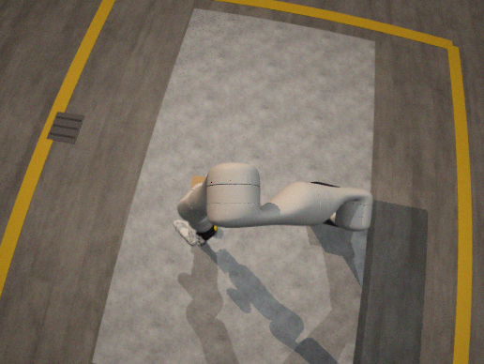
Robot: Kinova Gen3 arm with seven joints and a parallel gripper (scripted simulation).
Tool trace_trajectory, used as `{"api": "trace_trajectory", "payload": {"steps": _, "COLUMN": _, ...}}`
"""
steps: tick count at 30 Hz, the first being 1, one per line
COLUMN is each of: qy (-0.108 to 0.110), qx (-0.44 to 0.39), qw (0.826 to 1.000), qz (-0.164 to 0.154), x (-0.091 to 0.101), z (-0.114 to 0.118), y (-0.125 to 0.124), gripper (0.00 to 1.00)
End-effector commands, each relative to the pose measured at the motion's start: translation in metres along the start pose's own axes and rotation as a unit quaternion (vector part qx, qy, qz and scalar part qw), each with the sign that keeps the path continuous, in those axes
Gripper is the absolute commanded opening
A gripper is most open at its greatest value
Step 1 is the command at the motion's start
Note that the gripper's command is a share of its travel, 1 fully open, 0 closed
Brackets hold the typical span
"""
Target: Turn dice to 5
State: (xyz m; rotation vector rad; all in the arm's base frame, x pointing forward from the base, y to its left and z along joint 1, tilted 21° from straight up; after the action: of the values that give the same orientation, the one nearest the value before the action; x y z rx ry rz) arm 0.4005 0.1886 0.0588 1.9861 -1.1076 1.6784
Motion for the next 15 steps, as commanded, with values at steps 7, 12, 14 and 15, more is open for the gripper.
{"api": "trace_trajectory", "payload": {"steps": 7, "qy": 0.002, "qx": 0.003, "qw": 1.000, "qz": 0.002, "x": -0.010, "z": 0.002, "y": -0.001, "gripper": 0.87}}
{"api": "trace_trajectory", "payload": {"steps": 12, "qy": 0.002, "qx": 0.003, "qw": 1.000, "qz": 0.002, "x": -0.021, "z": 0.002, "y": -0.001, "gripper": 0.87}}
{"api": "trace_trajectory", "payload": {"steps": 14, "qy": 0.002, "qx": 0.003, "qw": 1.000, "qz": 0.002, "x": -0.025, "z": 0.002, "y": -0.001, "gripper": 0.87}}
{"api": "trace_trajectory", "payload": {"steps": 15, "qy": 0.002, "qx": 0.003, "qw": 1.000, "qz": 0.002, "x": -0.027, "z": 0.002, "y": -0.001, "gripper": 0.87}}
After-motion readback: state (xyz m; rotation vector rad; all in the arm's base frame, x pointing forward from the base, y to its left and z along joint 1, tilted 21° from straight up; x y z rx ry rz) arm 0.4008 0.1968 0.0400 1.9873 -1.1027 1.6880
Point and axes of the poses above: the point where the finger pads meet when closed, its own x axis back along the fingers, its own z axis across the jaws, y = z × x, the point moved 7 cm from there along x, back along the fingers, and after that the axes turned 13 degrees about -x, right-handed, at the moved point
